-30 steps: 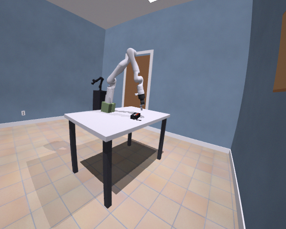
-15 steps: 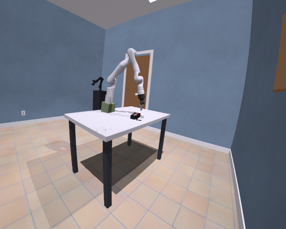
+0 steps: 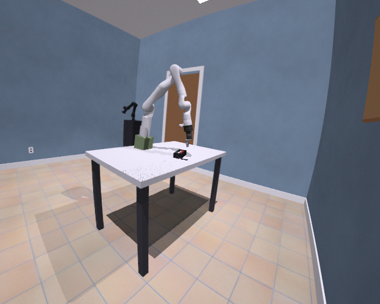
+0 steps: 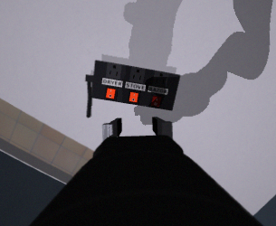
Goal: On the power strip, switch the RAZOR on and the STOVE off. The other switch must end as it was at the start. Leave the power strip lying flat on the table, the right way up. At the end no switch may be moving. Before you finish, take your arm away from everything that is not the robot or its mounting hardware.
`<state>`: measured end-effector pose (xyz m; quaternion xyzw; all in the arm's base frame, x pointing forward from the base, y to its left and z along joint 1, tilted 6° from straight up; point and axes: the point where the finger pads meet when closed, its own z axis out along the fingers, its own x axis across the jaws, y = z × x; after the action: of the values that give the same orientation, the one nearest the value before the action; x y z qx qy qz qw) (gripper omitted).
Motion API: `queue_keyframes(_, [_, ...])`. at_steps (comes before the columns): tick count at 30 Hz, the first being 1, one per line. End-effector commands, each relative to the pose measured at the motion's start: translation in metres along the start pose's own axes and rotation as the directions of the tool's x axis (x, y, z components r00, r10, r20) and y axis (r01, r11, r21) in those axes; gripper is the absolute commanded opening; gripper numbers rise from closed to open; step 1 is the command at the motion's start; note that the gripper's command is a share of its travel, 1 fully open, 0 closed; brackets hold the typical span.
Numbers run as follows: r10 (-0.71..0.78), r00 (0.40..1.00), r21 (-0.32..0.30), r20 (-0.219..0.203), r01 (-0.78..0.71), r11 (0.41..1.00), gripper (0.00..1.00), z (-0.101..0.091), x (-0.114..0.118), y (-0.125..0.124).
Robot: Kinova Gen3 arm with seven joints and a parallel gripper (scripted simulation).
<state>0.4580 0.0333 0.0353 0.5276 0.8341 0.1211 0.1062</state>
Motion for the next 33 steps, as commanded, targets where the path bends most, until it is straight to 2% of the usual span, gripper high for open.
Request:
queue_keyframes(1, [-0.003, 1.0, -0.001, 0.0, 0.003, 1.0, 1.0, -0.0002, 0.001, 0.0011])
queue_keyframes(10, [0.028, 1.0, 0.028, 0.004, -0.028, 0.999, 1.0, 0.0013, -0.0008, -0.0025])
queue_keyframes(33, [0.055, 0.998, 0.053, 0.012, -0.055, 0.997, 1.0, 0.0016, -0.0029, -0.0053])
